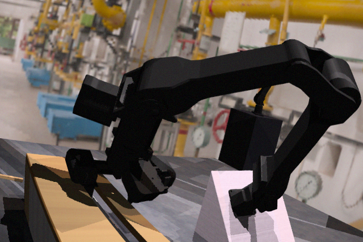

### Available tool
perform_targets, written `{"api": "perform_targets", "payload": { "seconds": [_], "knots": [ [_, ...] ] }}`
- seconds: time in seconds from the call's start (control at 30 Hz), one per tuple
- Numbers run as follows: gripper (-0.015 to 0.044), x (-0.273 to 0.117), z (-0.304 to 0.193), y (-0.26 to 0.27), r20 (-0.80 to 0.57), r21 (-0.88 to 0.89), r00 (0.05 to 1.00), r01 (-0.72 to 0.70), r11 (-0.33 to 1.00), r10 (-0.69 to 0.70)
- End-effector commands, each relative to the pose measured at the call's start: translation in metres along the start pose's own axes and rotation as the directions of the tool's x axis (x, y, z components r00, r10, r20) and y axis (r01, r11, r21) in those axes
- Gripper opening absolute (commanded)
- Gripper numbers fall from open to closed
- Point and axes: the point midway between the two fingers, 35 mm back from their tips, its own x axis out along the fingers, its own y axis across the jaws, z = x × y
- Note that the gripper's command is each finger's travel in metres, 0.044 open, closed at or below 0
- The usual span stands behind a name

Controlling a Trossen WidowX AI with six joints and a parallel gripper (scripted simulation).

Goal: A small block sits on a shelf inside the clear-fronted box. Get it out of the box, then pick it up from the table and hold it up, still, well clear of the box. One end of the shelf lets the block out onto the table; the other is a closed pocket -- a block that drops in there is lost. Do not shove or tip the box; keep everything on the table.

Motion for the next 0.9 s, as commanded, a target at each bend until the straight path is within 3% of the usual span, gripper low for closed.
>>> {"api": "perform_targets", "payload": {
  "seconds": [0.0,0.87],
  "knots": [
    [0.0400,0.003,-0.006,0.000,-0.003,-0.001,1.000,-0.006,1.000,0.006],
    [0.0400,0.012,-0.031,0.000,-0.004,-0.002,1.000,-0.006,1.000,0.006]
  ]
}}
